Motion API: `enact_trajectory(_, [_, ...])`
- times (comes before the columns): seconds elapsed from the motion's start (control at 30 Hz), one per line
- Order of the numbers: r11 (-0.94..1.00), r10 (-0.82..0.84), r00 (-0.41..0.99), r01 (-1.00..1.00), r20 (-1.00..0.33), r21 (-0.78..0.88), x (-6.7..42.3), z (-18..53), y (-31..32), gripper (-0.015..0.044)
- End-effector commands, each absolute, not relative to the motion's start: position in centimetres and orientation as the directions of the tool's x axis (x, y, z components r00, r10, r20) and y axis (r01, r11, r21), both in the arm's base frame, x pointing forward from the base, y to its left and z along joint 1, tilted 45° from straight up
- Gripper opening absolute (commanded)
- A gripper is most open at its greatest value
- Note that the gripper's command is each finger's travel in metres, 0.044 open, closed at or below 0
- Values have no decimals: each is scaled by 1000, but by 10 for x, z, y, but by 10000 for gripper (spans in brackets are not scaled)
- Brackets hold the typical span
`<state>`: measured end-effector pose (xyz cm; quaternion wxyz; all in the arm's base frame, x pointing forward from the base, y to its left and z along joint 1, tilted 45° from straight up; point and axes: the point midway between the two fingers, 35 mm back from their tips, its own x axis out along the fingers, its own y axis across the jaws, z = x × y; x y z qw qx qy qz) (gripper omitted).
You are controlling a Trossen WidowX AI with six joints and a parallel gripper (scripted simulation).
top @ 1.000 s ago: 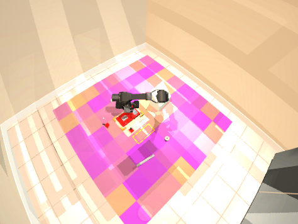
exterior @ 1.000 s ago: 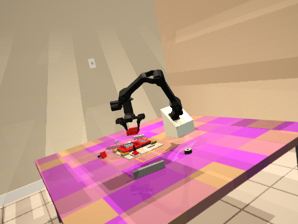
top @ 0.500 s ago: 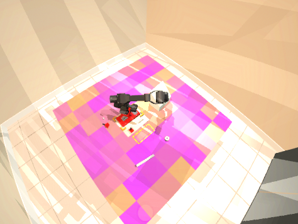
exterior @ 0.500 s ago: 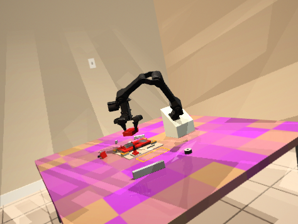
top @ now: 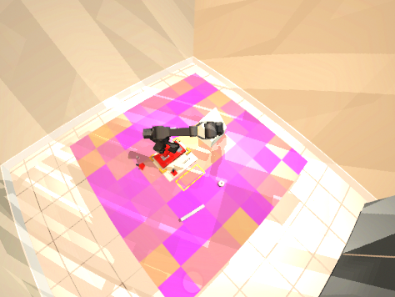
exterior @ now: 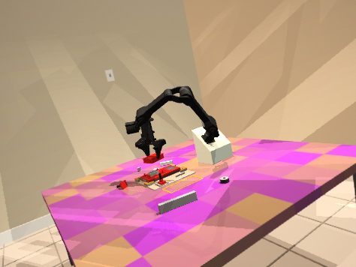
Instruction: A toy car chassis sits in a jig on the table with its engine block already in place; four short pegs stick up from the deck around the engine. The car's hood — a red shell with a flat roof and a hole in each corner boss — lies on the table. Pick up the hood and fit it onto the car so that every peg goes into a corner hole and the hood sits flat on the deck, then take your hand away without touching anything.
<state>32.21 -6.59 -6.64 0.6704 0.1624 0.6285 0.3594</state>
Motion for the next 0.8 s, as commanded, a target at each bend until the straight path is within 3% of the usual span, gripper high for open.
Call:
enact_trajectory(0.0, [701, 689, -44, -212, -723, 681, 328, -66, -65, 0])
enact_trajectory(0.4, [723, 691, -43, -3, -722, 691, 341, -64, -62, 0])
enact_trajectory(0.77, [722, 691, -43, 8, -722, 691, 343, -73, -52, 0])
